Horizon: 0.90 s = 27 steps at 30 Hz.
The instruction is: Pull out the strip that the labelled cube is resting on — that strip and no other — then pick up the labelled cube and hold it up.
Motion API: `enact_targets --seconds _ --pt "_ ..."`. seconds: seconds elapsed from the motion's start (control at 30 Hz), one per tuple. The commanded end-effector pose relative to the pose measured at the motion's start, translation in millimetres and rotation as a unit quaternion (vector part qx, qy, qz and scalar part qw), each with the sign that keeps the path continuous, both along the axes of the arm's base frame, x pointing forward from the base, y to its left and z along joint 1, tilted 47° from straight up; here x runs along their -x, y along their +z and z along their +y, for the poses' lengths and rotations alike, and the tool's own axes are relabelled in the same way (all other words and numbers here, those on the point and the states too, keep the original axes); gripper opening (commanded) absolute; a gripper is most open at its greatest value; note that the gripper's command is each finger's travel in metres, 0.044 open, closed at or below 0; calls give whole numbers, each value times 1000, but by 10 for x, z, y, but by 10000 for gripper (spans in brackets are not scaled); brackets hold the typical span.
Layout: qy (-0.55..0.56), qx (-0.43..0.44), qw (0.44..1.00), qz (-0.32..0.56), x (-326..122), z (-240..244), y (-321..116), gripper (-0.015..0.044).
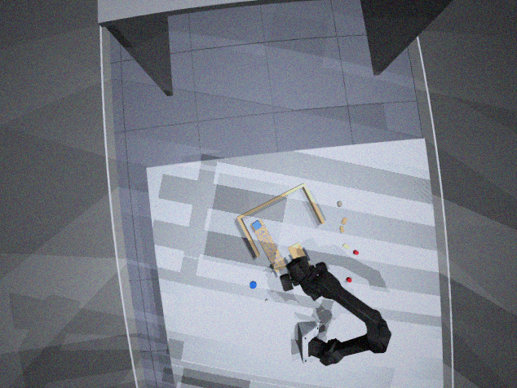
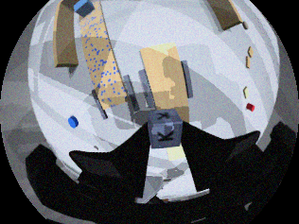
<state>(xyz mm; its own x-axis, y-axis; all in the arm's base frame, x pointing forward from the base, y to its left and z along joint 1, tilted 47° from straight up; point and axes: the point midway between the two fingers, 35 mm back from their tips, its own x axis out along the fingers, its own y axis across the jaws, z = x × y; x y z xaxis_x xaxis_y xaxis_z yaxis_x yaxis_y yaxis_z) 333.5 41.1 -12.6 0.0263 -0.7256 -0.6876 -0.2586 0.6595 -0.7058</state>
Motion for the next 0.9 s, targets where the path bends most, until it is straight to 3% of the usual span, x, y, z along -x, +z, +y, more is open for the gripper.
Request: enact_targets --seconds 0.0,0.87 --pt "-2 -3 1000 -2 156 -4 9 0" --pt "-2 -4 1000 -1 328 235 261 0"
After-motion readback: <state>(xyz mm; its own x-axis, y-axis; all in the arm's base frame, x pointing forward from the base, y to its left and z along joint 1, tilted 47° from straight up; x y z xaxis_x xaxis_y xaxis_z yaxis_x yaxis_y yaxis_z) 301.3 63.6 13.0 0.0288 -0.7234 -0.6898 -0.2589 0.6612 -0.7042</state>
